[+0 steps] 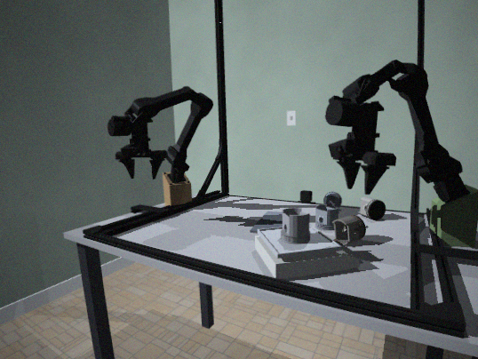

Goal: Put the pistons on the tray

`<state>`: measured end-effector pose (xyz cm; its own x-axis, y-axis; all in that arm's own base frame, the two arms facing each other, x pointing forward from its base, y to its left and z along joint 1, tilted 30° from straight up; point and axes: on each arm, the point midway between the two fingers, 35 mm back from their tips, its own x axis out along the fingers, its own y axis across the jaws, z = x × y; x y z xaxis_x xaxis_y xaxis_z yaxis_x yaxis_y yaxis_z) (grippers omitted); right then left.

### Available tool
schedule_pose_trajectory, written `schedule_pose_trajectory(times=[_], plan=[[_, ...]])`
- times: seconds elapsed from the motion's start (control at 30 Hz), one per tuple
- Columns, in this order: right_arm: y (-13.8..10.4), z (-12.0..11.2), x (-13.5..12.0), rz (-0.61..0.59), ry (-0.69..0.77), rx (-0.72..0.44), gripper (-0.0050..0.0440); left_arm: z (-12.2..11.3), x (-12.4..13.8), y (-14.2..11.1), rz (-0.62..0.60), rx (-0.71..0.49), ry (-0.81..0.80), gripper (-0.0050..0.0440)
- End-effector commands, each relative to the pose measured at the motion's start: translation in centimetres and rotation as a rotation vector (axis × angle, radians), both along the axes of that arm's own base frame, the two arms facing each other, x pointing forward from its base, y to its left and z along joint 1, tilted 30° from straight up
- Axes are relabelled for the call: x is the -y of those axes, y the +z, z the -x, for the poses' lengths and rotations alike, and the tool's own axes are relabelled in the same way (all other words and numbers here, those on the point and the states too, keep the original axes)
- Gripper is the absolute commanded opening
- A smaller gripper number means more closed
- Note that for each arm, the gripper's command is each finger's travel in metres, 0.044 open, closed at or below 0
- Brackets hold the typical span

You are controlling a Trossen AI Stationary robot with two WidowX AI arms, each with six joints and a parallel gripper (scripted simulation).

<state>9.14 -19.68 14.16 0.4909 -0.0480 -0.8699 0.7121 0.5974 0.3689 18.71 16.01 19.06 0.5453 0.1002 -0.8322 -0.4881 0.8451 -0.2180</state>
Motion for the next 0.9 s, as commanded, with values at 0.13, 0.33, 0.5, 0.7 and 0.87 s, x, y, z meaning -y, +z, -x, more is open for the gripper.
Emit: schedule_pose_trajectory(times=[0.13, 0.33, 0.5, 0.7, 0.87], plan=[[0.0, 0.0, 0.0, 0.000, 0.003, 0.003, 0.0440, -2.4, -0.4, -0.7, -0.056, 0.120, 0.036, 0.0378], [0.0, 0.0, 0.0, 0.000, 0.003, 0.003, 0.0440, -5.3, -1.3, -1.1, -0.128, 0.254, 0.082, 0.0378], [0.0, 0.0, 0.0, 0.000, 0.003, 0.003, 0.0440, -5.5, -1.3, -1.4, -0.127, 0.261, 0.090, 0.0378], [0.0, 0.0, 0.0, 0.000, 0.003, 0.003, 0.0440, -5.6, -1.2, -1.6, -0.124, 0.258, 0.093, 0.0378], [0.0, 0.0, 0.0, 0.000, 0.003, 0.003, 0.0440, -5.5, -1.2, -1.7, -0.119, 0.252, 0.094, 0.0378]])
